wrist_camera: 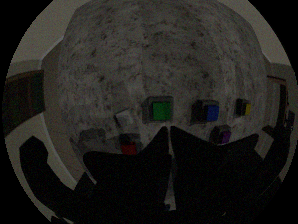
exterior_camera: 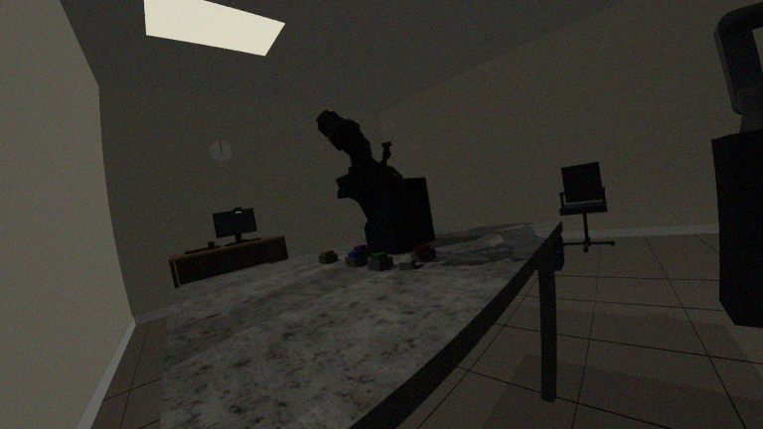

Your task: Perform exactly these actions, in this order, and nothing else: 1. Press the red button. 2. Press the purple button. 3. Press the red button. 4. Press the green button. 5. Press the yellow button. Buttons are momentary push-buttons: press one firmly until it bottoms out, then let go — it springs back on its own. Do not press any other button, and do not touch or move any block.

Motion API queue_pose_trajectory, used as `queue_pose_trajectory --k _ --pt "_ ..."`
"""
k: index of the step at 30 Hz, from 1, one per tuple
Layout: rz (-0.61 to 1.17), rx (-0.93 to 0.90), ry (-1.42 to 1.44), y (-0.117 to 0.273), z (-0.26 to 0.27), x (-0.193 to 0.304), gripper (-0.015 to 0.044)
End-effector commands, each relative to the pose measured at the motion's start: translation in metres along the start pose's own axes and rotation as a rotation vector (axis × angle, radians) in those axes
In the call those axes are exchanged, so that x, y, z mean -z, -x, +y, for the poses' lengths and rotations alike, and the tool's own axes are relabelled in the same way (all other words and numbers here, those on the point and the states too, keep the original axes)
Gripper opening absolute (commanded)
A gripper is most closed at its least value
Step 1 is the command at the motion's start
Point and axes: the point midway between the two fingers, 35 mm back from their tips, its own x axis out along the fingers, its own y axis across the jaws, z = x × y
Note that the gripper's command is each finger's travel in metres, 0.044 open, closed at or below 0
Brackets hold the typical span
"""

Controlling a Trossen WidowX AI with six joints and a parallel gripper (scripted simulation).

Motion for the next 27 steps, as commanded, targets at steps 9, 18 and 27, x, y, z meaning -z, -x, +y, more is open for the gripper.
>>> queue_pose_trajectory --k 9,18,27 --pt "0.014 -0.029 0.007 0.005 -0.158 -0.026 0.0020" --pt "0.023 0.023 0.002 0.003 -0.267 0.006 0.0020" --pt "0.023 0.026 0.002 -0.056 -0.268 0.007 0.0020"
